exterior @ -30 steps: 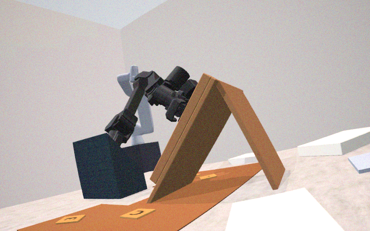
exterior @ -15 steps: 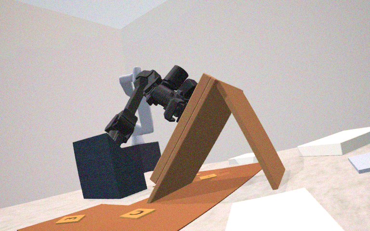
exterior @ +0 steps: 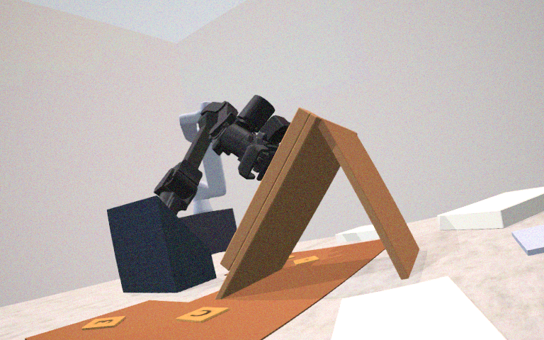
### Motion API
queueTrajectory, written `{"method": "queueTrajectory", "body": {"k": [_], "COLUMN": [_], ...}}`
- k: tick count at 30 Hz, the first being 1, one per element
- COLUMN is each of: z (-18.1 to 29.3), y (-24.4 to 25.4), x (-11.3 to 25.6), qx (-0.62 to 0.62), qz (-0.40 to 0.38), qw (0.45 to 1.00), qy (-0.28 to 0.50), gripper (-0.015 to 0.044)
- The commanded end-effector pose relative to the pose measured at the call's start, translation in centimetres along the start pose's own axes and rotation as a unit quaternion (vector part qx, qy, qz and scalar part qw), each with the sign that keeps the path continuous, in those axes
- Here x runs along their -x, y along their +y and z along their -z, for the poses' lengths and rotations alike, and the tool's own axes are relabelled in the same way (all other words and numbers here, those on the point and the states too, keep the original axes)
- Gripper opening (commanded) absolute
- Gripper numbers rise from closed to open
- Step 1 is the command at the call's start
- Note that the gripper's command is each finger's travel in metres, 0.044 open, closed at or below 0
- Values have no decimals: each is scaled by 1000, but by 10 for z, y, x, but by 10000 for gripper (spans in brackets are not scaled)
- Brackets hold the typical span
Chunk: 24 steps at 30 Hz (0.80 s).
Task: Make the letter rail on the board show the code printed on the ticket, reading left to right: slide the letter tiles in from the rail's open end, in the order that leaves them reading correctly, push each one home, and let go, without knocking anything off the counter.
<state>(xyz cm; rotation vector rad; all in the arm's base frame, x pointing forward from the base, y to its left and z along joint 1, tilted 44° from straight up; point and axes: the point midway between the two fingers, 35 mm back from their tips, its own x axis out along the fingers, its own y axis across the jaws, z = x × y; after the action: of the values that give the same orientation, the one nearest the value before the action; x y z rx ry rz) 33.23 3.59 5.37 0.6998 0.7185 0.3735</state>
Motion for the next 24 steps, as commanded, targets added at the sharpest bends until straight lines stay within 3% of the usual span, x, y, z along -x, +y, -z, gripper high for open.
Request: {"method": "queueTrajectory", "body": {"k": [1,9,20,24], "z": [2,2,1,0], "y": [-4,-7,-6,-6], "x": [-1,-1,4,10], "qx": [-1,-1,-1,0], "qz": [-1,-1,-1,-1], "qw": [1000,1000,1000,1000], "qy": [4,4,4,4], "gripper": [0,0,289,295]}}
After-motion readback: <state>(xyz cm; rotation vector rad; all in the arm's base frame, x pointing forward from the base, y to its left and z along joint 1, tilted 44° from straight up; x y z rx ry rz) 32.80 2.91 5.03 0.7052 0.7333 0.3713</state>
